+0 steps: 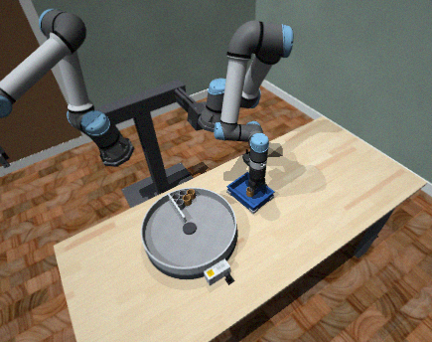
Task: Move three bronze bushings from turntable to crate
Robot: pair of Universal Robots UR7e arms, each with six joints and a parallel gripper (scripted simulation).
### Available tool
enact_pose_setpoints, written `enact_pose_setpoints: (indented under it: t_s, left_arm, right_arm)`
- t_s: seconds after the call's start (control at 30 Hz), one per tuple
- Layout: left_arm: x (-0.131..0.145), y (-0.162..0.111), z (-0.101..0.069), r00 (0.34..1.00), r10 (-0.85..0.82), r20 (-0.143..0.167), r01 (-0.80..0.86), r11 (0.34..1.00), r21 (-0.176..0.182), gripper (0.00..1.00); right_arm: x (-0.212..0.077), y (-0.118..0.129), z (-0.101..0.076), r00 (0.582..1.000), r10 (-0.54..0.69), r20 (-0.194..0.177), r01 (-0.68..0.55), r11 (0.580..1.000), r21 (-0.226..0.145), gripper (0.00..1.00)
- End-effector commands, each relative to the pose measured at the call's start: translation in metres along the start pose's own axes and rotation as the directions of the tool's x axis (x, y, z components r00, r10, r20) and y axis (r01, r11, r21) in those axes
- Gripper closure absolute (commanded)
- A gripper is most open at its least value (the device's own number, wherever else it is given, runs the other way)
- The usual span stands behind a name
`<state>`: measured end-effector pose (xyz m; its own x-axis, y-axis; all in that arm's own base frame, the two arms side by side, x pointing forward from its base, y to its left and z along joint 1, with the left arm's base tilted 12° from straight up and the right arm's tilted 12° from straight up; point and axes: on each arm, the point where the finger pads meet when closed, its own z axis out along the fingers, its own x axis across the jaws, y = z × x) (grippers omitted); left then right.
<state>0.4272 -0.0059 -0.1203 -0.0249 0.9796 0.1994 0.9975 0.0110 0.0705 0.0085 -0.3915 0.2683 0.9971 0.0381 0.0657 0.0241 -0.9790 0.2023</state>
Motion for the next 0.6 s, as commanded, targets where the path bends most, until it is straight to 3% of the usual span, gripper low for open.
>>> enact_pose_setpoints:
  t_s: [0.0, 0.57]
  left_arm:
    - [0.0, -0.002, -0.024, 1.0, 0.002, -0.002, -0.002, 1.0, 0.002, 0.62]
    - [-0.002, 0.002, -0.085, 1.0, 0.001, 0.002, -0.001, 1.0, -0.003, 0.62]
  right_arm:
    - [-0.001, -0.001, 0.0, 1.0, 0.001, 0.0, -0.001, 1.0, 0.0, 0.0]
    - [-0.001, -0.001, 0.0, 1.0, 0.001, 0.0, -0.001, 1.0, 0.0, 0.0]
